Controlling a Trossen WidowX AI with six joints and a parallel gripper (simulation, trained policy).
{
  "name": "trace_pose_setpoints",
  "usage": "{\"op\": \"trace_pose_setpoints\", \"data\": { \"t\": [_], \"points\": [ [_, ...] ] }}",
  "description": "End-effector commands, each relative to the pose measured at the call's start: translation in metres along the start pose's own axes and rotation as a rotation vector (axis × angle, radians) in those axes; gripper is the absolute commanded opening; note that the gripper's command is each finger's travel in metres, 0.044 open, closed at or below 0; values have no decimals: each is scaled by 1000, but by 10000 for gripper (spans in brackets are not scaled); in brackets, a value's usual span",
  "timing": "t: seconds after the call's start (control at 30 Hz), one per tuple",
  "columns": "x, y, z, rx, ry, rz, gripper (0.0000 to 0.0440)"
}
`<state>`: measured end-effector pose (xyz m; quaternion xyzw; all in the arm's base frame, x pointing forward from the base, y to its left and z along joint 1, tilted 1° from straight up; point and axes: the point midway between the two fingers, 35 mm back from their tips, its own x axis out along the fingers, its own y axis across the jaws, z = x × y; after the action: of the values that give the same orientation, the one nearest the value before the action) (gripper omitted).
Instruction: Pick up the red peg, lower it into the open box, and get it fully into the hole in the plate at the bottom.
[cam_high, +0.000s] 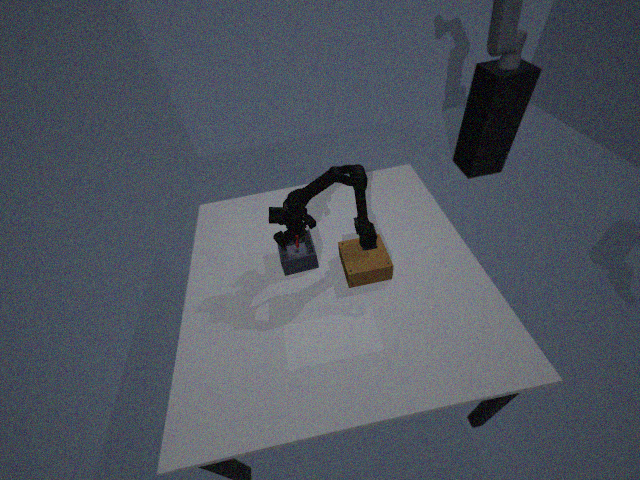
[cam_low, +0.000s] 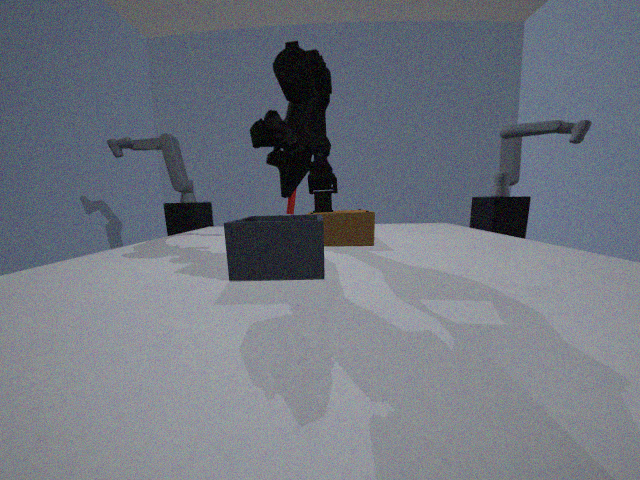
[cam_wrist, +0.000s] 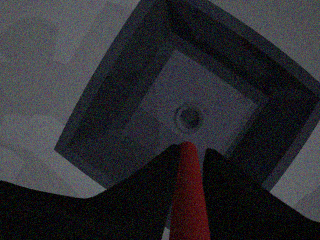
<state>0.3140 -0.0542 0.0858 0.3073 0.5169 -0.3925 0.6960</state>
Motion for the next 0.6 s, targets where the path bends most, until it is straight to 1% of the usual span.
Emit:
{"op": "trace_pose_setpoints", "data": {
  "t": [0.0,0.2,0.27,0.33,0.43,0.47,0.57],
  "points": [
    [8,2,10,14,12,6,7],
    [28,2,14,26,40,-5,8],
    [36,1,13,24,50,-13,20],
    [44,0,13,17,59,-21,58],
    [53,-2,12,1,73,-36,133],
    [56,-3,12,-7,80,-45,148],
    [59,-3,12,-12,90,-54,153]
  ]
}}
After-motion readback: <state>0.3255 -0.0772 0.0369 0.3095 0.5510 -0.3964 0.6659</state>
